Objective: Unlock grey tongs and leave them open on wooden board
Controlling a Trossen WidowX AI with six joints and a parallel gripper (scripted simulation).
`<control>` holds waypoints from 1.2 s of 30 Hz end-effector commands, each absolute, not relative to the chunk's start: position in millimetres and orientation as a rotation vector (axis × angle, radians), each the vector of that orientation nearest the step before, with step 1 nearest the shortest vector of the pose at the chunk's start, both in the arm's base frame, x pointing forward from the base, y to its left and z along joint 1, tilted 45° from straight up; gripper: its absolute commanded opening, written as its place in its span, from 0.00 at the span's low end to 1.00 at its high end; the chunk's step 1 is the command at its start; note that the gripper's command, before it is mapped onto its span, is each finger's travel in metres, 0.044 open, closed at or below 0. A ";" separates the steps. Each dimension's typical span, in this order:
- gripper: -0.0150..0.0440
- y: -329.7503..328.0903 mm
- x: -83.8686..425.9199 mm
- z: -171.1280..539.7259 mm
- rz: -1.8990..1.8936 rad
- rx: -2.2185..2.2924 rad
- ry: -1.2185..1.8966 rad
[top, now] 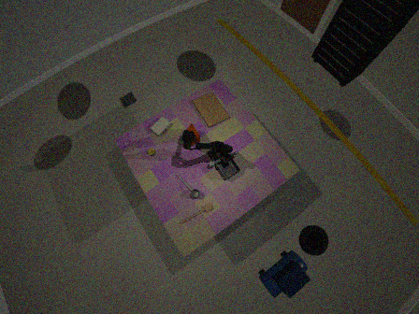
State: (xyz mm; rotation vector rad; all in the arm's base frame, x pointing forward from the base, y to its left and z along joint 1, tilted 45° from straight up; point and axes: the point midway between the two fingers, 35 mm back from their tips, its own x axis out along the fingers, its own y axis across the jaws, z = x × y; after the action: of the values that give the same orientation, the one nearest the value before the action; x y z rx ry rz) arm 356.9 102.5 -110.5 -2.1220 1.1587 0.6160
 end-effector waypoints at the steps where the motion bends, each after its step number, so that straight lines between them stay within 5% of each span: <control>1: 0.45 102.6 357.1 -110.0 0.615 -2.121 1.158; 12: 0.32 102.6 357.1 -110.0 0.615 -2.121 1.158; 19: 0.01 108.2 357.9 -105.4 0.617 -2.120 1.159; 36: 0.00 156.4 356.9 -55.0 0.627 -2.124 1.161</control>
State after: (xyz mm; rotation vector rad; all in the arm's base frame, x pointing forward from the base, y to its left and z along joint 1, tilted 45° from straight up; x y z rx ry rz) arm 355.7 153.8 -57.9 -2.1256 1.1657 0.6380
